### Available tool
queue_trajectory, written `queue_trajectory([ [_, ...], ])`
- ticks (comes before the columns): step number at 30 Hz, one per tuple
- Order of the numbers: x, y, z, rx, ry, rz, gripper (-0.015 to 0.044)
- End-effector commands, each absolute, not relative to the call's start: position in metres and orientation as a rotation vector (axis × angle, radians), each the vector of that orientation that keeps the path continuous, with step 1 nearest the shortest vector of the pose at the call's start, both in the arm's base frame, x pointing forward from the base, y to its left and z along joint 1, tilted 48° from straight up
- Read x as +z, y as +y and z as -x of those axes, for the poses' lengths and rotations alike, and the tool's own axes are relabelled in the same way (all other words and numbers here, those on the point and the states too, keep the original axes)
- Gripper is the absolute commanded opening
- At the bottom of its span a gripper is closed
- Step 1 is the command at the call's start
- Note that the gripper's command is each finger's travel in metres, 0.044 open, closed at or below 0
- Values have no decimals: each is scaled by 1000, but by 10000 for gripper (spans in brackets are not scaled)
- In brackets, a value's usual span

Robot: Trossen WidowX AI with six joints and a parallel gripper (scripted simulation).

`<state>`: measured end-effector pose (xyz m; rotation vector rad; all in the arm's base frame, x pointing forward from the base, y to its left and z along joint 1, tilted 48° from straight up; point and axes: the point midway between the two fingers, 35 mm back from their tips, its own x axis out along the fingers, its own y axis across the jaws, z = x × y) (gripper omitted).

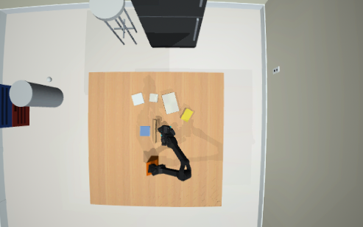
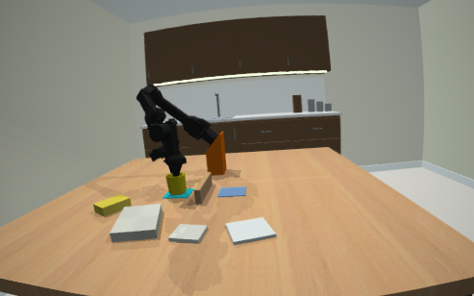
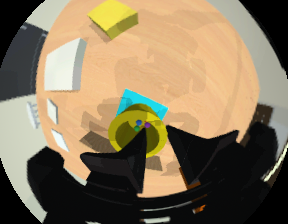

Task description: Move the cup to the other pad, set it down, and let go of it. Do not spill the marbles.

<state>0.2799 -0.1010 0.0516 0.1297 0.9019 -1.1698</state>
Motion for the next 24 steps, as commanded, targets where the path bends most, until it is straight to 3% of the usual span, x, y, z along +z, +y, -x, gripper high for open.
queue_trajectory([
  [1, 55, -97, -281, -1171, 898, -135, 147],
  [24, 73, -74, -278, -1171, 903, -132, 147],
])
